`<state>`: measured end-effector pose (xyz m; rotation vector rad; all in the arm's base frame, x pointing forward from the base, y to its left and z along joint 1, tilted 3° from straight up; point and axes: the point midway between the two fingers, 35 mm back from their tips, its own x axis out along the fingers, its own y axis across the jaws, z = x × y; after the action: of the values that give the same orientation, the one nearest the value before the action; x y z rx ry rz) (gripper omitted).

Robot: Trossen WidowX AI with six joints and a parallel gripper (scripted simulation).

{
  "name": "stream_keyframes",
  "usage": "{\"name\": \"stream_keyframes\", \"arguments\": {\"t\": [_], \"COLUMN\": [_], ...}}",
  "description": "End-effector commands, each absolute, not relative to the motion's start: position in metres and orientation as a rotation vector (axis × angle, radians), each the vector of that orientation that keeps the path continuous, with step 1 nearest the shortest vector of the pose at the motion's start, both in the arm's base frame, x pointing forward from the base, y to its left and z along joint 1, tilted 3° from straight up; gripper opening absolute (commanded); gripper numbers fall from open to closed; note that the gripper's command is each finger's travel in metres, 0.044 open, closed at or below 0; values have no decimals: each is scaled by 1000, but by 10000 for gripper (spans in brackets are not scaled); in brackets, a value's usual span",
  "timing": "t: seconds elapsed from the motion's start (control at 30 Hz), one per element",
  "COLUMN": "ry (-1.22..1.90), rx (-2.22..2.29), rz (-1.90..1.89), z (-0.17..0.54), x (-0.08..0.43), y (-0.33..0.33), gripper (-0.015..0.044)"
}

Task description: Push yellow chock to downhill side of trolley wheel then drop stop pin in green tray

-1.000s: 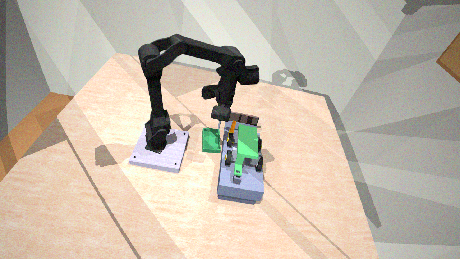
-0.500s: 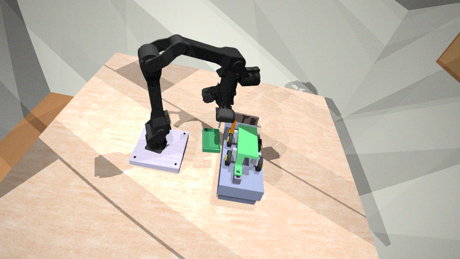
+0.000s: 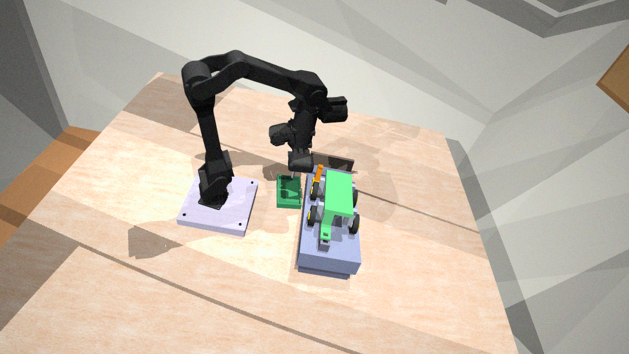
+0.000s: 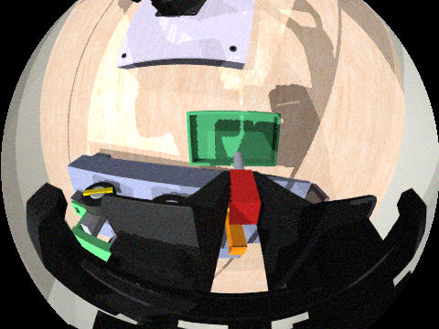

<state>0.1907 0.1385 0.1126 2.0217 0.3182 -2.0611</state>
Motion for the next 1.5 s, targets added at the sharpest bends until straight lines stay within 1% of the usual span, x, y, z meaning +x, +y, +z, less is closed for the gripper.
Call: {"name": "stream_keyframes", "arguments": {"t": [0.0,0.17,0.8,1.03,1.47], "ry": [393,488,499,498,497], "rx": [2033,2052,2054,2054,2054], "rz": [-2105,-2150,-2155,-2154,-2154], "z": [104,89,48,49,47], "x": [189,188,179,181,185], "y": [139,144,162,159,152], "gripper": [0,0,0,184,190]}}
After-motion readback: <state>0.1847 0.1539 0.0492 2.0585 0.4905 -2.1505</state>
